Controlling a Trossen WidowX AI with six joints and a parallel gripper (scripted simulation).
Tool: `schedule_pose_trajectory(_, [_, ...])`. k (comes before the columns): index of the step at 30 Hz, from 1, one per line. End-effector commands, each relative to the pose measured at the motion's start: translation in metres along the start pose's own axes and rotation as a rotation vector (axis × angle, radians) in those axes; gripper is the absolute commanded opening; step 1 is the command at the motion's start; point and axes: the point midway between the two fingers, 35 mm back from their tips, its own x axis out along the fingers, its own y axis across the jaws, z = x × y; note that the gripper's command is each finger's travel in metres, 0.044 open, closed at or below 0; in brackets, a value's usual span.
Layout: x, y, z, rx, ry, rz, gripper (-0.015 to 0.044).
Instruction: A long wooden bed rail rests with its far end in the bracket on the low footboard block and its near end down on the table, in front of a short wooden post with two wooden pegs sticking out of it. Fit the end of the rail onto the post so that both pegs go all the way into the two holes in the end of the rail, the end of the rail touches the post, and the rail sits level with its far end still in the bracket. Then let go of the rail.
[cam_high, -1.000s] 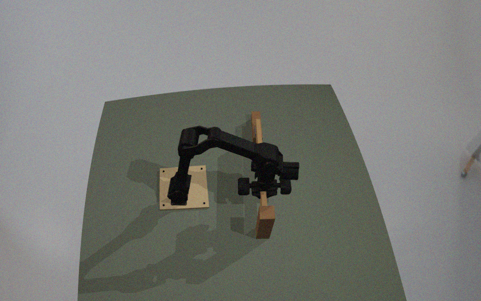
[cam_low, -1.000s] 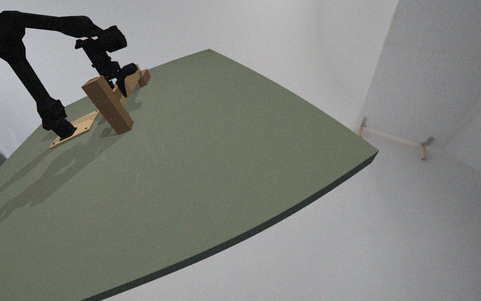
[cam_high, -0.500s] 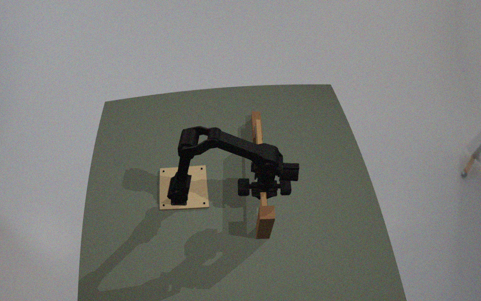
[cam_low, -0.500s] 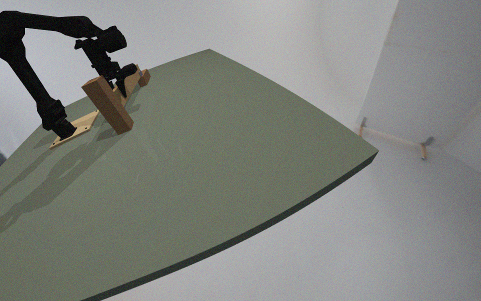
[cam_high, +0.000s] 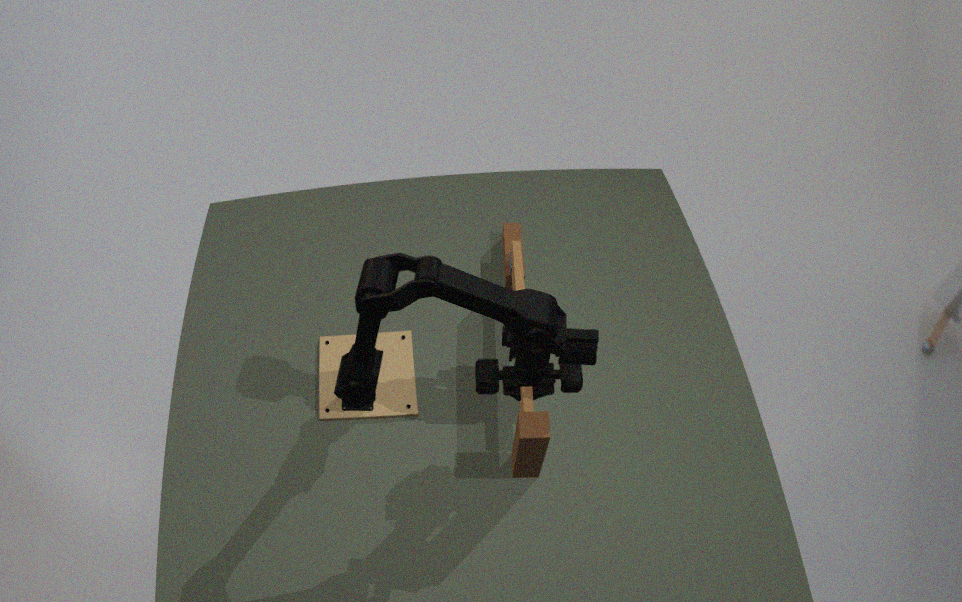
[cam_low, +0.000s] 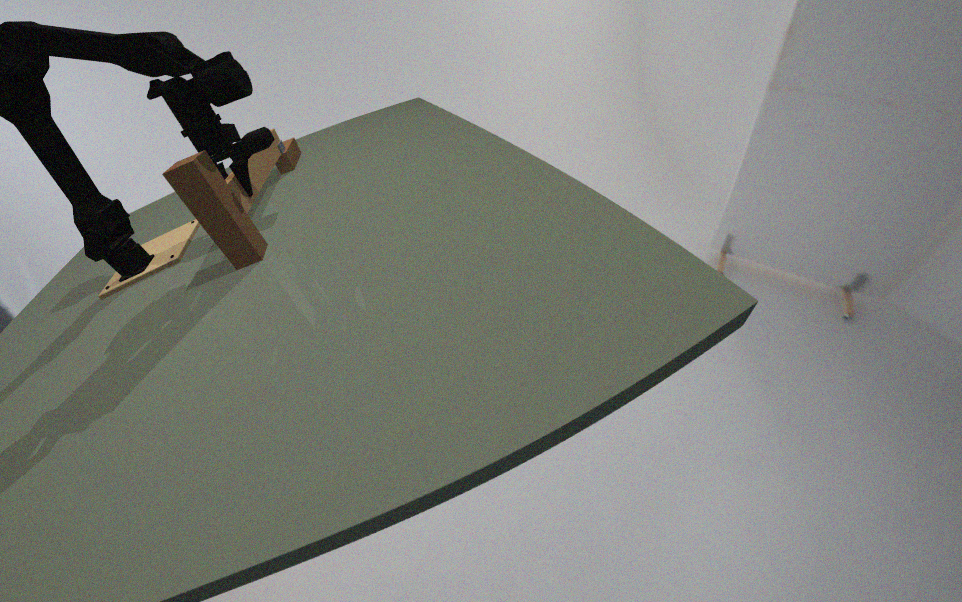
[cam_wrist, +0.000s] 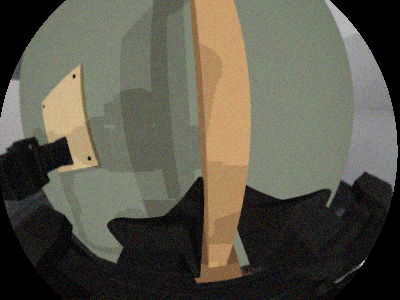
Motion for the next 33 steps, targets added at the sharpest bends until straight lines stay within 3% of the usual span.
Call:
schedule_pose_trajectory(1, [-0.0016, -0.0010, -0.0026, -0.002, 0.003, -0.005, 0.0000])
schedule_pose_trajectory(20, [-0.0025, -0.0011, -0.0084, -0.002, 0.004, -0.005, 0.0000])
schedule_pose_trajectory(33, [-0.0004, -0.0001, -0.0061, 0.000, 0.001, 0.000, 0.0341])
